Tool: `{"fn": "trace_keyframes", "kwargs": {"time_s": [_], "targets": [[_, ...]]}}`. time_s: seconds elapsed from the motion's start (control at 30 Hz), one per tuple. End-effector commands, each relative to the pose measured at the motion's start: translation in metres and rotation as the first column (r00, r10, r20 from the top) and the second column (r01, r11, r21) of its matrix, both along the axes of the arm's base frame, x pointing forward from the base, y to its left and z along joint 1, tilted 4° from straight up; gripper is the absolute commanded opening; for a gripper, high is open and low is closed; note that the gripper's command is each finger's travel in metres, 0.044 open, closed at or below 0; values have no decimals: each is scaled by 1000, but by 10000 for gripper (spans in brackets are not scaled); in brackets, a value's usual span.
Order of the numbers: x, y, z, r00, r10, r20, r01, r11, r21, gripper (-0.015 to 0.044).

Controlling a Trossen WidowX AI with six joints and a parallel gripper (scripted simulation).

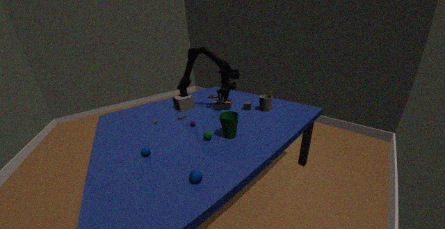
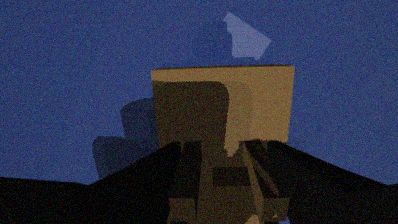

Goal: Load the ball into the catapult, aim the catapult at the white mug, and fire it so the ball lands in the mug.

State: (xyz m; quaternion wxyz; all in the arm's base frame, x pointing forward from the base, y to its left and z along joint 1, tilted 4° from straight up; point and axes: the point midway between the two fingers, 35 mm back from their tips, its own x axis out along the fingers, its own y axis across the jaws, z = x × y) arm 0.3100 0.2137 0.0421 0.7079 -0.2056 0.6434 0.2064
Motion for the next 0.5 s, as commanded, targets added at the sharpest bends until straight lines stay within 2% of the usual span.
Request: {"fn": "trace_keyframes", "kwargs": {"time_s": [0.0, 0.47], "targets": [[2, 2, 3, 1000, 13, 10, -13, 1000, 3, 0], [5, 4, -20, 1000, 13, 10, -13, 1000, 3, 0]]}}
